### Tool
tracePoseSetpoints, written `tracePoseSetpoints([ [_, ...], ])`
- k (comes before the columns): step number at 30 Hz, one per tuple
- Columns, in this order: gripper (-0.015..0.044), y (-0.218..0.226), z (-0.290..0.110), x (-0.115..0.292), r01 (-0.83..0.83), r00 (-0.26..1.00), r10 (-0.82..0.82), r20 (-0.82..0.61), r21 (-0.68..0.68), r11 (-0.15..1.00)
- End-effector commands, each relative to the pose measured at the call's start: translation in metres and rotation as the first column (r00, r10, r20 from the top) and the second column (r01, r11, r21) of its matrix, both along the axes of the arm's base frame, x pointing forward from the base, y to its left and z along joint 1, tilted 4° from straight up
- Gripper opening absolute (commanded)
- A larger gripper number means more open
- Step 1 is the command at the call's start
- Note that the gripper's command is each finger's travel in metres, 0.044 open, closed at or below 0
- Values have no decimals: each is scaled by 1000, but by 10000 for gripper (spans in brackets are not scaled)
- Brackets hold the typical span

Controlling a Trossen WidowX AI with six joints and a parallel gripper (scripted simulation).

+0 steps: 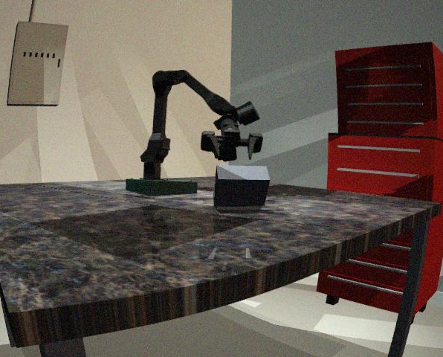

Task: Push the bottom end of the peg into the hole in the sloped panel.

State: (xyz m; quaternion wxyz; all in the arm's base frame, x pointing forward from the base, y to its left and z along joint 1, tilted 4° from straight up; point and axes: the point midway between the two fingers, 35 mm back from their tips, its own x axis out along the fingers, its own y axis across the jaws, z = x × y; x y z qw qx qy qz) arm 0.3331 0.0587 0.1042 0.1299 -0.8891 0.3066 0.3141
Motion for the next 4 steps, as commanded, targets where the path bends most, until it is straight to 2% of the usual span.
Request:
tracePoseSetpoints([
  [1,440,3,6,-3,0,1000,0,8,3,1000],
  [4,440,3,6,-3,0,1000,0,8,3,1000],
])
